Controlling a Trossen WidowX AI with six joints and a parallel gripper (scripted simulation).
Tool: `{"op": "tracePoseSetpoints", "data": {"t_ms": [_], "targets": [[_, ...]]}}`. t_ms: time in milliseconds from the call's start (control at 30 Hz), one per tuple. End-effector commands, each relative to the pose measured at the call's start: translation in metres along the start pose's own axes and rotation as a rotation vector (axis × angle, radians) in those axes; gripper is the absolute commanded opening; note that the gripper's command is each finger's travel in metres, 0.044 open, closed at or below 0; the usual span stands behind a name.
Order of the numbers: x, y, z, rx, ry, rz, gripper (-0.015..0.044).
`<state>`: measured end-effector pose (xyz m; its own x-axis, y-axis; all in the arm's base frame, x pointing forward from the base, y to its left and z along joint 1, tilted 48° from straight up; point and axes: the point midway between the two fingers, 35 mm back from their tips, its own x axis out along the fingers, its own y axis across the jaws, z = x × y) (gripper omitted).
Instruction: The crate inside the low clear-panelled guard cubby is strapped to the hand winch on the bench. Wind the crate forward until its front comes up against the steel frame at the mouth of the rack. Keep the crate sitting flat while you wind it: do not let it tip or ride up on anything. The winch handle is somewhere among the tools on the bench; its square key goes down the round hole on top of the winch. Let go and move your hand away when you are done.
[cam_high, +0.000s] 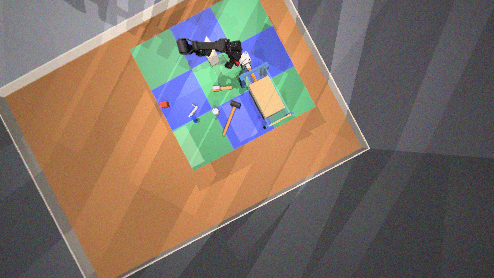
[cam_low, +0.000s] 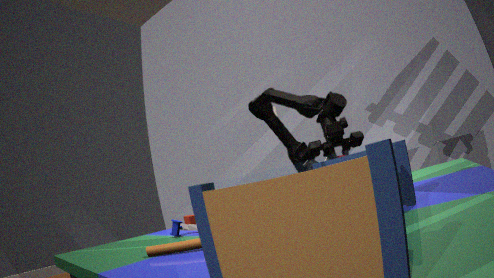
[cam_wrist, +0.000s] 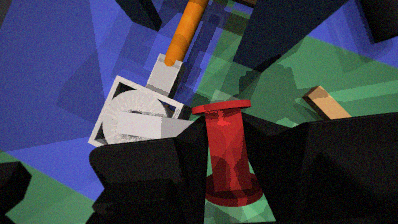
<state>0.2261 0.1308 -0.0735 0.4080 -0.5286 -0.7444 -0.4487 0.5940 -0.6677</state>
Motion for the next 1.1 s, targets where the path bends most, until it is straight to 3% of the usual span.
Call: {"op": "tracePoseSetpoints", "data": {"t_ms": [0,1067], "targets": [[0.005,-0.002,0.01,0.018,-0.009,-0.005,0.0],[0.02,0.001,0.043,0.02,-0.01,-0.005,0.0]]}}
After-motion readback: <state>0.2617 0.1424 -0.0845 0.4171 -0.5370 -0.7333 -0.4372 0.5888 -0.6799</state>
